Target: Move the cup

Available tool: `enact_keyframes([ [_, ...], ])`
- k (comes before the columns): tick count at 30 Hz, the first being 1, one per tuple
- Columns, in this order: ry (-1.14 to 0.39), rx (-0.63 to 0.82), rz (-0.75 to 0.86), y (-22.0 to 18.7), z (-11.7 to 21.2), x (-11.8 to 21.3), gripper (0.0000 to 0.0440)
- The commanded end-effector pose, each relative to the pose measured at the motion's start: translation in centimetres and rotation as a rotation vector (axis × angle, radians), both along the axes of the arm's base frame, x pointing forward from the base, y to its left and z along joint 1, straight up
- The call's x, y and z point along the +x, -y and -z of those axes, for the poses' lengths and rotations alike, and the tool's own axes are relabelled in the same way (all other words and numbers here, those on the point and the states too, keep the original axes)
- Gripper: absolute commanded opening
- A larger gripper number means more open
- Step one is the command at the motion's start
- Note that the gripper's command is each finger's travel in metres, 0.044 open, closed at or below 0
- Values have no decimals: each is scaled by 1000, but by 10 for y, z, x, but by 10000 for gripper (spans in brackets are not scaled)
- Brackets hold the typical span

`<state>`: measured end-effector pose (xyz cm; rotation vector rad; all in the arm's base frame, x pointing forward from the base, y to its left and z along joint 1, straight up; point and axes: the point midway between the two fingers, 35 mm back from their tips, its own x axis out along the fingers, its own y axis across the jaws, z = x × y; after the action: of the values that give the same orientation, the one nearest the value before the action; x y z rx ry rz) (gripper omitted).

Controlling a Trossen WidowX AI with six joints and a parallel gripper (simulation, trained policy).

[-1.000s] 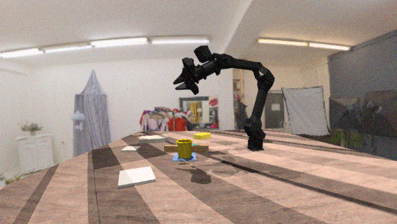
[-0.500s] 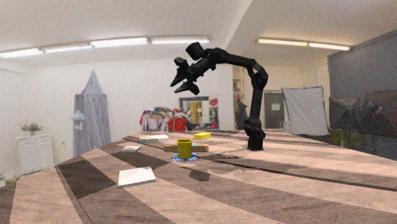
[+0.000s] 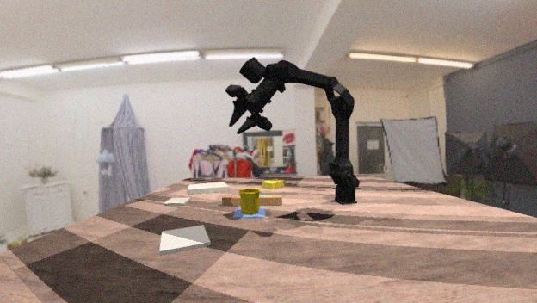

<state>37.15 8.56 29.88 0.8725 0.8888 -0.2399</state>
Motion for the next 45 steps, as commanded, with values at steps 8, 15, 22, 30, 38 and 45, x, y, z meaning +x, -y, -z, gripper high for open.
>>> enact_keyframes([
  [8,-167,36,91,-2,20,-1,160],
  [15,-275,32,143,0,37,-4,148],
  [22,-383,7,185,4,56,-8,137],
  [30,-510,-38,221,10,82,-14,145],
  [38,-629,-90,257,16,108,-22,146],
  [45,-699,-126,294,20,130,-28,159],
])
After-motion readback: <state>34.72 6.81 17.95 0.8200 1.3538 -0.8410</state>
